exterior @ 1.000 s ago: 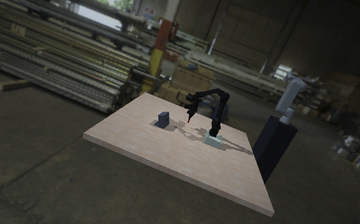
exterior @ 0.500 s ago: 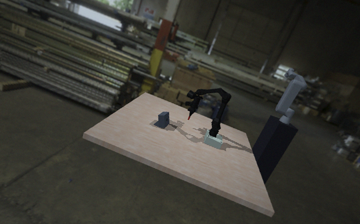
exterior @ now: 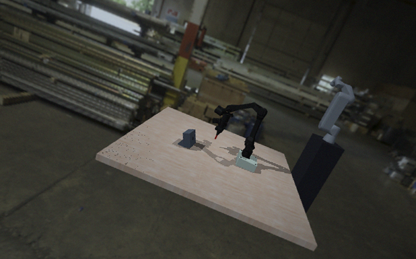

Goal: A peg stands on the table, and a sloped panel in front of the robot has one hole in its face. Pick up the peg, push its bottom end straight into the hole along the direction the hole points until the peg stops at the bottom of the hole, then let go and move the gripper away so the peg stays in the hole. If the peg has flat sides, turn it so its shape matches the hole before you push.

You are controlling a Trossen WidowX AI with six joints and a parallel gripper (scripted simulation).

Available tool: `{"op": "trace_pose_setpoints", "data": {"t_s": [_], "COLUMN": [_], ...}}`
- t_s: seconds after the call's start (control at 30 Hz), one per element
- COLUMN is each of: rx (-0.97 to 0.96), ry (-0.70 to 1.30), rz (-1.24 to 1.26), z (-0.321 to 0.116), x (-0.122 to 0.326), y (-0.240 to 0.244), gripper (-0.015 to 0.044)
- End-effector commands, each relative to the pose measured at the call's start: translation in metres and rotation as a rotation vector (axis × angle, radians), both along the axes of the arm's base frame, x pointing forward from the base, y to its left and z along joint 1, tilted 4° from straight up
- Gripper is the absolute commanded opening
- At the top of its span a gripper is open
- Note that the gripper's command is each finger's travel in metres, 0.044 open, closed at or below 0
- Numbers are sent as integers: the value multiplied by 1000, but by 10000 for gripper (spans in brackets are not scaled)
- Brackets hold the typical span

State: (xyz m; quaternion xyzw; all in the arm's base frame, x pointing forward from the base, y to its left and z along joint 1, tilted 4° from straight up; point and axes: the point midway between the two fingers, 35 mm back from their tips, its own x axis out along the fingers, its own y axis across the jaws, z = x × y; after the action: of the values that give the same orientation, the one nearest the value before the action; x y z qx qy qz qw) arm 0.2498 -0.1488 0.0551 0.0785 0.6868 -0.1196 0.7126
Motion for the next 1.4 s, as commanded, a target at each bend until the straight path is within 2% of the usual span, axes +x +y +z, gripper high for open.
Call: {"op": "trace_pose_setpoints", "data": {"t_s": [0.0,1.37], "rx": [-20,-198], "ry": [-5,-172], "rz": [0,47], "z": [-3,-23], "x": [2,37], "y": [2,34], "gripper": [0,0]}}
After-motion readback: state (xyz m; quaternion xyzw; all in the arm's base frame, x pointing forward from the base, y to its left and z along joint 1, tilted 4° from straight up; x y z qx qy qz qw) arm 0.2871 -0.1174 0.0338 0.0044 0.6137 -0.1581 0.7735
